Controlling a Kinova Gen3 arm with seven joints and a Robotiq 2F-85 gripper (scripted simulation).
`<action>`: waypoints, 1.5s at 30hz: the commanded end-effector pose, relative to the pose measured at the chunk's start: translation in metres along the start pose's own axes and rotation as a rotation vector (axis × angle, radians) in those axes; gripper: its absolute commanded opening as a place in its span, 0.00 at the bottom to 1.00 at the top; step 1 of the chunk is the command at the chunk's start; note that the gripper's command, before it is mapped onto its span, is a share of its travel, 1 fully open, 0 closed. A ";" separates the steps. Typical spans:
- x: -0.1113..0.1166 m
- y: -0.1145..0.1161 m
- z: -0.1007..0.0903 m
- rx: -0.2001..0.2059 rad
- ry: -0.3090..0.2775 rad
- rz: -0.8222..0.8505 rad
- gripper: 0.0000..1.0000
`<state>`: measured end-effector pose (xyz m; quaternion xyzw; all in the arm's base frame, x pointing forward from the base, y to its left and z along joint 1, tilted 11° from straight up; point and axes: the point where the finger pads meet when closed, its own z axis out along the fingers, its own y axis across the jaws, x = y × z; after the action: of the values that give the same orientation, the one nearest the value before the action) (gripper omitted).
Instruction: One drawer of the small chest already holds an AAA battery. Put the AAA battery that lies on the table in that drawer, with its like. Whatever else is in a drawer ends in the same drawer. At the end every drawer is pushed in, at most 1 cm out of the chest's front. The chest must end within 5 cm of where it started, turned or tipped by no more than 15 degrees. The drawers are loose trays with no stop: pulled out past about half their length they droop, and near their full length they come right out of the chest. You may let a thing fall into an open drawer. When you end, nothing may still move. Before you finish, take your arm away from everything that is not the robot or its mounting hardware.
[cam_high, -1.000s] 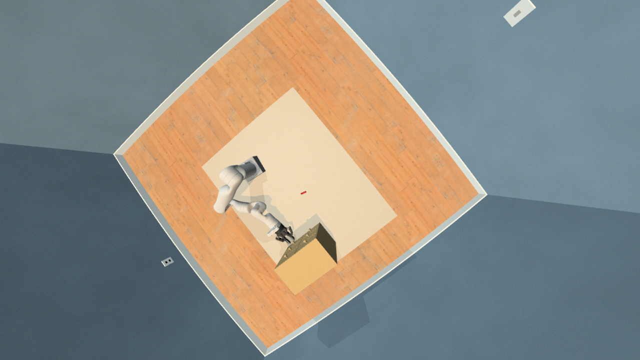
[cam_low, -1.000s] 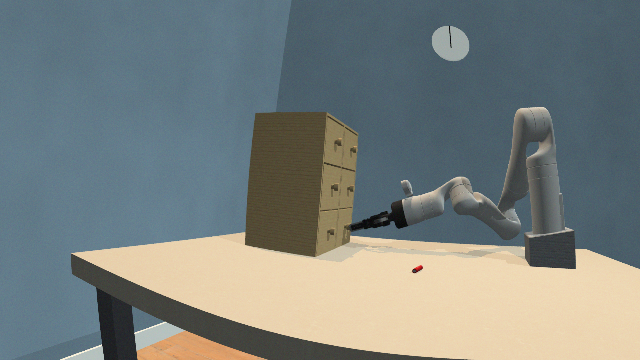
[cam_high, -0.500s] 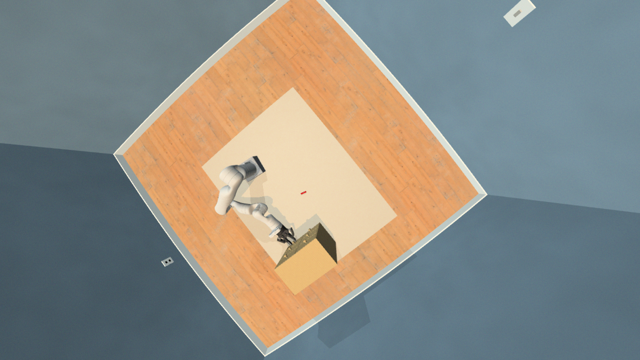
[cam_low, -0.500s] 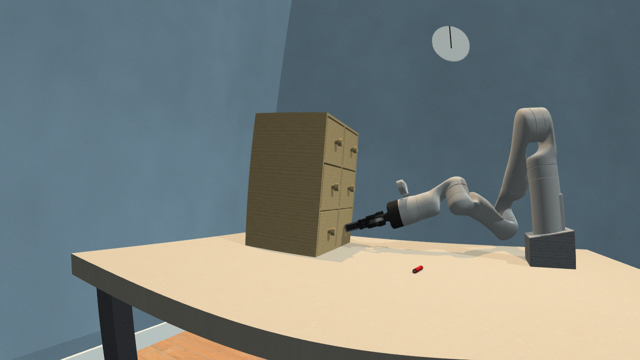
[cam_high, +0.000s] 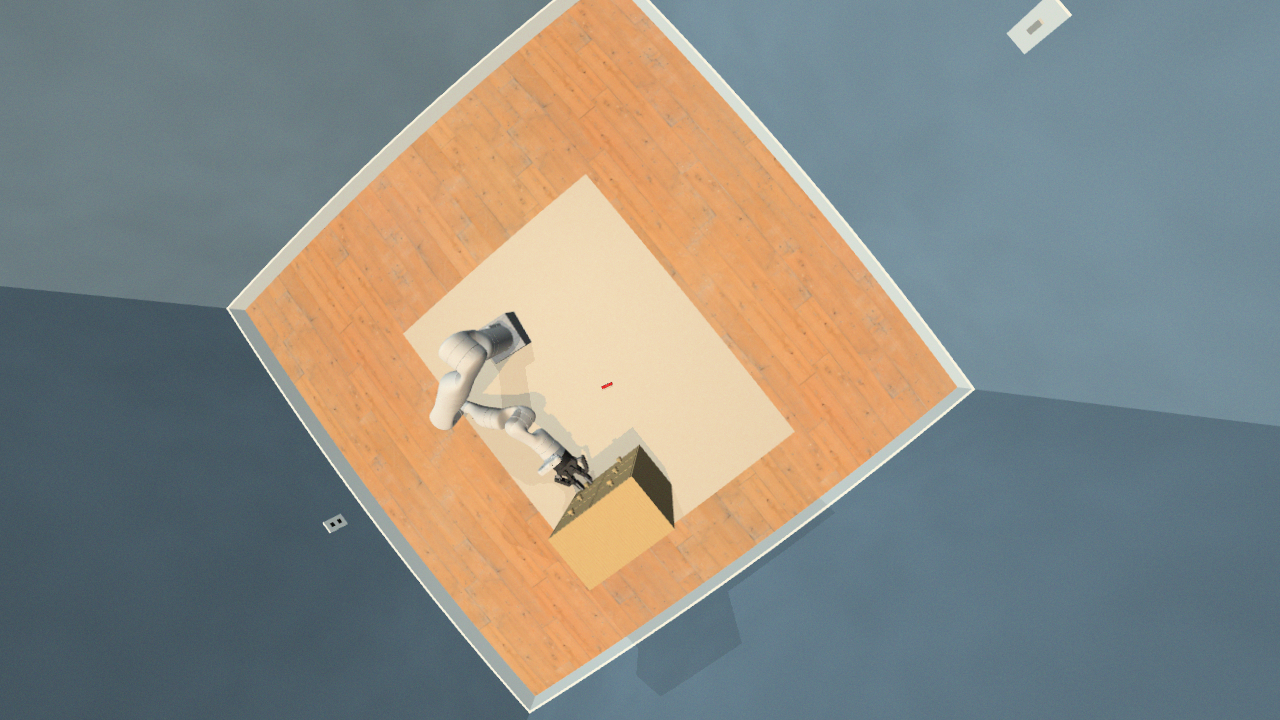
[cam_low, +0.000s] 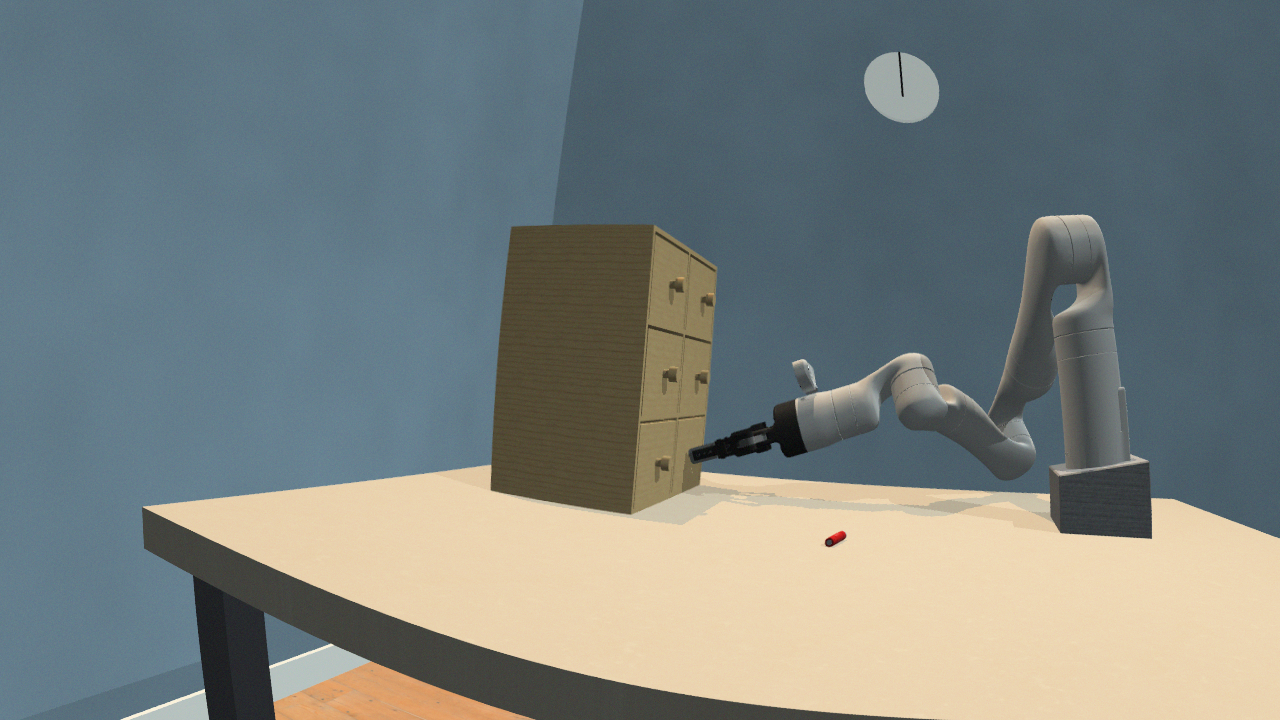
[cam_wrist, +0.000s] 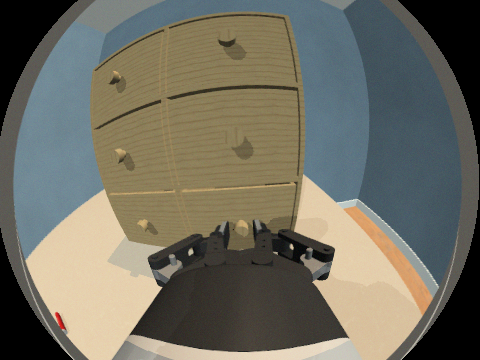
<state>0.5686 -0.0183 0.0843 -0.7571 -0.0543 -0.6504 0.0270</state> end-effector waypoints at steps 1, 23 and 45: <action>0.000 0.000 0.001 0.000 -0.004 0.002 0.33; 0.000 0.000 0.001 0.000 -0.004 0.002 0.13; 0.000 0.000 -0.004 0.001 -0.002 0.003 0.13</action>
<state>0.5671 -0.0170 0.0859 -0.7562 -0.0551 -0.6514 0.0286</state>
